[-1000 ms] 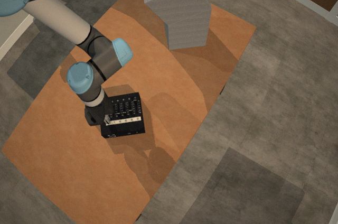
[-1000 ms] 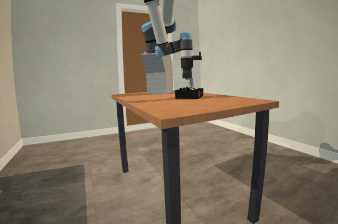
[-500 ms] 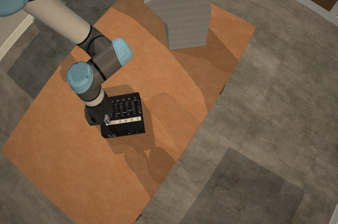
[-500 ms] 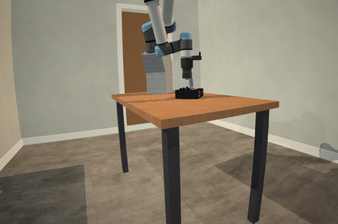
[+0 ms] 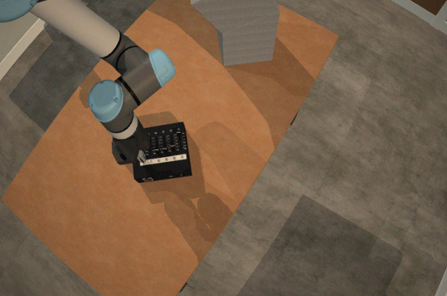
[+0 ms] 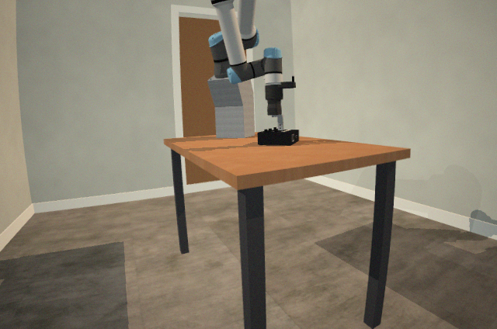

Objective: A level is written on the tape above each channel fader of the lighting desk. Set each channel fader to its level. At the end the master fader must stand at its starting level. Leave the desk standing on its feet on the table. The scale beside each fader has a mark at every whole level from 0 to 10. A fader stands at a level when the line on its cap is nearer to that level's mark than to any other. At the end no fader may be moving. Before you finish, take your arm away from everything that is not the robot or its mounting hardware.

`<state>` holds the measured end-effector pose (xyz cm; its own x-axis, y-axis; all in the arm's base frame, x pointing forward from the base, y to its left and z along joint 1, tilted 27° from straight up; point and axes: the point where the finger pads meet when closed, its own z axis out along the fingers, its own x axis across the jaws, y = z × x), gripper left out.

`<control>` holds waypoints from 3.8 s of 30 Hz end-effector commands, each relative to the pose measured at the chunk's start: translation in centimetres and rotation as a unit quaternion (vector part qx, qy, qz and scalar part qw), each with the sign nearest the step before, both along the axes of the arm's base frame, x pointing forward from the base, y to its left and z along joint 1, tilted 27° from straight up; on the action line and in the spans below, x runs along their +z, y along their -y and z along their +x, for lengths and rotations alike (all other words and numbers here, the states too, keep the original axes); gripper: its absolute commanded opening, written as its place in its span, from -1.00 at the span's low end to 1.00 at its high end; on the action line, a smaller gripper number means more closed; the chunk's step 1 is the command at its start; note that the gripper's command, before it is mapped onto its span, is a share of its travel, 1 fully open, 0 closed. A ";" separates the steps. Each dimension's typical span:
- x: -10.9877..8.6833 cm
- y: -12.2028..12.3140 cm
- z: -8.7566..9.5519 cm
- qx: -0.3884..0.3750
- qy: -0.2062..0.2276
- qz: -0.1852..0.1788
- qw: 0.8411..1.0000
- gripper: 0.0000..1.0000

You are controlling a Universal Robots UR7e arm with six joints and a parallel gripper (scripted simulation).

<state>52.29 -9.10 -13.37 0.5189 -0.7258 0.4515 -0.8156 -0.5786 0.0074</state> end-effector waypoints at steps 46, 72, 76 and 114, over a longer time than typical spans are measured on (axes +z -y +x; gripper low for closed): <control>0.1 1.4 -1.9 0.000 0.001 0.000 1.000 -1.00; 0.1 2.0 -2.7 0.000 0.001 0.000 1.000 -1.00; 0.1 2.0 -2.8 0.000 0.001 0.000 1.000 -1.00; 0.1 2.2 -3.1 0.000 0.001 0.000 1.000 -1.00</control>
